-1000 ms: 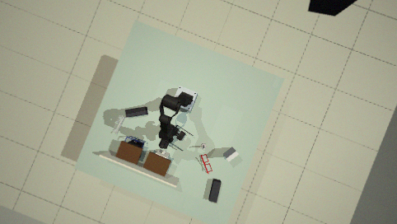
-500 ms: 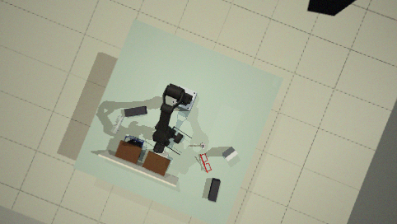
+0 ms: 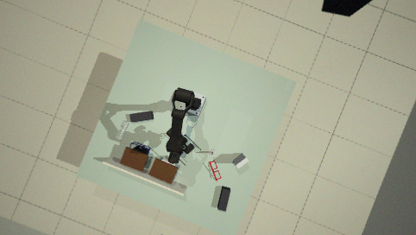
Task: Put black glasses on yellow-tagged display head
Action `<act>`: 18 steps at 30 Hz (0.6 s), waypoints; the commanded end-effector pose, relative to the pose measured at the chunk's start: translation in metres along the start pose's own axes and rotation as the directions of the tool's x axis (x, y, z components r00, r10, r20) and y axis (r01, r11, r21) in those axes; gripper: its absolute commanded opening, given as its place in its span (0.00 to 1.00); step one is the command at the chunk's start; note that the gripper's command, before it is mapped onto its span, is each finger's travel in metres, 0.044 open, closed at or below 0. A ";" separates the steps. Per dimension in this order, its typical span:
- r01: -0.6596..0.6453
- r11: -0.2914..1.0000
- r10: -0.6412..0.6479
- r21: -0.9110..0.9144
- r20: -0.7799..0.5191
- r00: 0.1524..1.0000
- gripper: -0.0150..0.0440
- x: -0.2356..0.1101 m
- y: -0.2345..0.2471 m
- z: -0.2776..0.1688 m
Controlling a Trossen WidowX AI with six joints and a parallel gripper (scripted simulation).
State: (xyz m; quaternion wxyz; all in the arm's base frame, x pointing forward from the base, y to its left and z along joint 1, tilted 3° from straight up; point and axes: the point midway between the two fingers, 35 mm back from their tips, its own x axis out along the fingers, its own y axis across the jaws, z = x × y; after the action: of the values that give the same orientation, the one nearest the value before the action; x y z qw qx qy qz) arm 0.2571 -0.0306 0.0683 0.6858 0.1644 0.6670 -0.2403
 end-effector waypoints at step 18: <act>-0.017 0.902 -0.078 0.432 0.202 0.976 0.25 -0.024 0.046 -0.016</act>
State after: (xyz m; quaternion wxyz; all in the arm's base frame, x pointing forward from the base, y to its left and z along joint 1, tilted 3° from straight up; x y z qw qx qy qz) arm 0.2669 0.0122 0.0815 0.6921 0.2549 0.5502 -0.3917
